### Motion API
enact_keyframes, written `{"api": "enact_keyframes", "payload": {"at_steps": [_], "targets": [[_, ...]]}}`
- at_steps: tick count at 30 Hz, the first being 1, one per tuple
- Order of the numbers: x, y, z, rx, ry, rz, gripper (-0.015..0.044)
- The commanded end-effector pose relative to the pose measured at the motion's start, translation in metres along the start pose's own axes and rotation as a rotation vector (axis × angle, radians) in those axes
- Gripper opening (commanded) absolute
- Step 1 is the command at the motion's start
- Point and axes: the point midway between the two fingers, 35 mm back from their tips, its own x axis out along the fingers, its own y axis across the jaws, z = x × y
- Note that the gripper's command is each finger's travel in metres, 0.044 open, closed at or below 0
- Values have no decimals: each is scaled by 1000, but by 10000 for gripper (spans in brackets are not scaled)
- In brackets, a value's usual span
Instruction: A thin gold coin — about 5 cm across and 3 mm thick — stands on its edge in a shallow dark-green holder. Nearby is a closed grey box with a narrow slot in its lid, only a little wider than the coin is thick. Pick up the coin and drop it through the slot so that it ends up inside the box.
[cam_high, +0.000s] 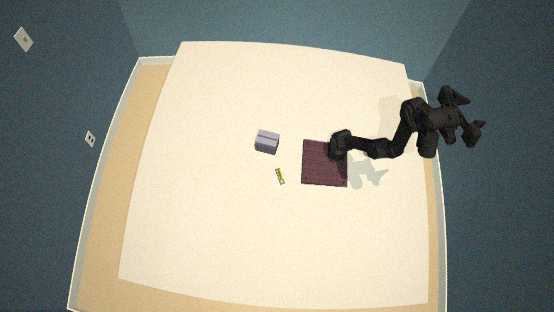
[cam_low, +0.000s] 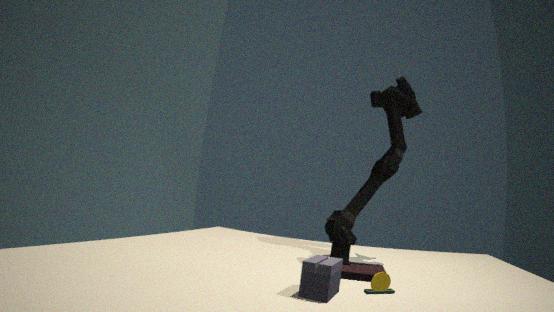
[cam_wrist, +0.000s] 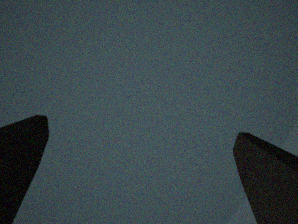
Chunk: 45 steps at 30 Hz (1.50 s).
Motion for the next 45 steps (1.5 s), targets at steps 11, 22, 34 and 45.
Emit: {"api": "enact_keyframes", "payload": {"at_steps": [11,22,34,45], "targets": [[2,-69,-68,-249,217,-20,161],[-49,-191,-146,-534,606,-121,161],[-149,-290,-183,-647,1054,-252,161],[-280,-361,-172,-658,1467,-485,161]]}}
